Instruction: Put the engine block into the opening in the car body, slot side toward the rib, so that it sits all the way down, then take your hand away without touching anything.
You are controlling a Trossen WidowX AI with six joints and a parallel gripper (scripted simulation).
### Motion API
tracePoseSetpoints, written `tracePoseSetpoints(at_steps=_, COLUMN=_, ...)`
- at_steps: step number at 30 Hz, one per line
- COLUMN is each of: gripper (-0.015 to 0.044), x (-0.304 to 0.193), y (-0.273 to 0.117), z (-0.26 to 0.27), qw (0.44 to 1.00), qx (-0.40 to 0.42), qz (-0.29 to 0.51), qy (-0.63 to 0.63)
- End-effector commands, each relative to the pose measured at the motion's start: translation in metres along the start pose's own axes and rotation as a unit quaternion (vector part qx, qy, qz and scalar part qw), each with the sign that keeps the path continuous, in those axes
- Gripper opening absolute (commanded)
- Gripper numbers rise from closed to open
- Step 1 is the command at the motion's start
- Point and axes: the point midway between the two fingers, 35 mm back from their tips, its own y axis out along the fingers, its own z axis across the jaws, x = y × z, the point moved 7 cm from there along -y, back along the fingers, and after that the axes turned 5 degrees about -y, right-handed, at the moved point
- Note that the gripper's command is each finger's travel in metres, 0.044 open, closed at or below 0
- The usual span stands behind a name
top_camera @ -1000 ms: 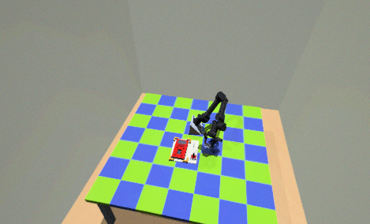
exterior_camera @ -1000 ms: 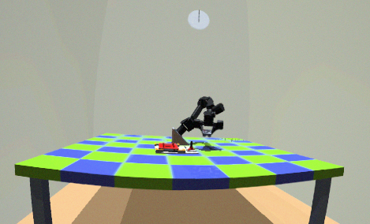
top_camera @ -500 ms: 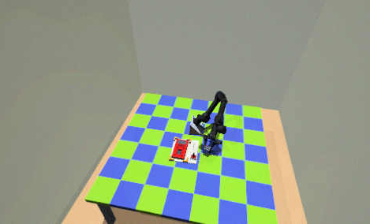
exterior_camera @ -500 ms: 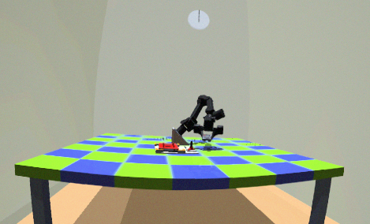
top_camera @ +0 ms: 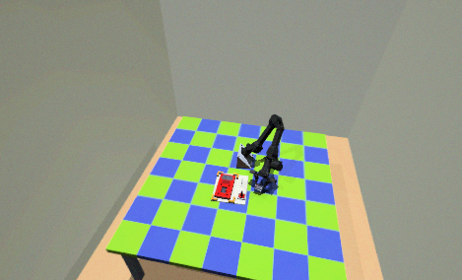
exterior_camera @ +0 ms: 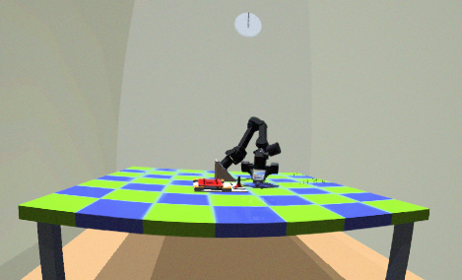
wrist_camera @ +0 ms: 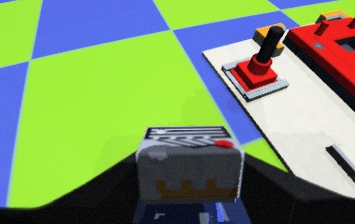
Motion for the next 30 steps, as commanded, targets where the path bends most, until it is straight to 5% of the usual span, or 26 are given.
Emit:
tracePoseSetpoints(at_steps=1, gripper=0.0000, x=-0.006, y=0.005, z=0.000, qw=1.000, qx=-0.002, qz=-0.003, qy=0.002)
tracePoseSetpoints(at_steps=14, gripper=0.0000, x=-0.017, y=0.016, z=0.001, qw=1.000, qx=-0.002, qz=-0.002, qy=0.002)
tracePoseSetpoints(at_steps=30, gripper=0.0420, x=-0.016, y=0.015, z=0.001, qw=1.000, qx=-0.001, qz=-0.008, qy=0.002)
